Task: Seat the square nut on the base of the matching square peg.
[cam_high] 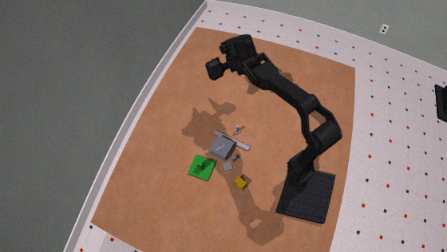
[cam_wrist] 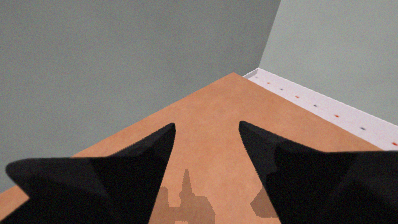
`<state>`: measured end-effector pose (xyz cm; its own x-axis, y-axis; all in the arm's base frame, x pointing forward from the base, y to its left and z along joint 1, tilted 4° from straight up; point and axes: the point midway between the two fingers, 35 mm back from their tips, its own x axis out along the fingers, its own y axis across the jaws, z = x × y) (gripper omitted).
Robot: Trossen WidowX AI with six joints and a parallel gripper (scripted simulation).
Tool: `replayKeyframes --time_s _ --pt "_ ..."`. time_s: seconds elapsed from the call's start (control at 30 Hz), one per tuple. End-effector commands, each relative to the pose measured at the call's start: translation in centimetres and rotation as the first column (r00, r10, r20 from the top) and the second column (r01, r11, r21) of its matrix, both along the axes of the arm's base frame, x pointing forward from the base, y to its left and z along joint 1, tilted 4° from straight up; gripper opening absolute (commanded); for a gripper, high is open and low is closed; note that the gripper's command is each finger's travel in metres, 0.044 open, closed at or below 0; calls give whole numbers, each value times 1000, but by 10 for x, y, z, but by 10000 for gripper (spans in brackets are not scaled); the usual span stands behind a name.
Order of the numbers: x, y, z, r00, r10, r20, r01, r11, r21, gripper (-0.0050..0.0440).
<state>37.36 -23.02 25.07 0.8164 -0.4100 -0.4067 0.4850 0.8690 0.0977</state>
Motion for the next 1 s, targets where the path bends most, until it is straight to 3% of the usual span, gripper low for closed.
replayKeyframes --time_s 0.0,0.23,0.3,0.37,0.67,0.8,0.87,0.97 --pt "11 69 -22 993 100 -69 -90 986 138 208" --pt "-4 170 -70 937 245 -248 -153 928 339 40" --pt "-4 170 -70 937 245 -248 -153 928 339 40" --pt "-21 207 -87 897 298 -327 -154 904 400 0" --pt "-109 302 -131 684 415 -600 -102 869 485 0" --pt "-154 322 -142 572 418 -706 -77 884 461 0" --pt "-154 322 -142 572 418 -706 -77 884 461 0" --pt "-179 327 -147 507 404 -762 -66 899 433 0"
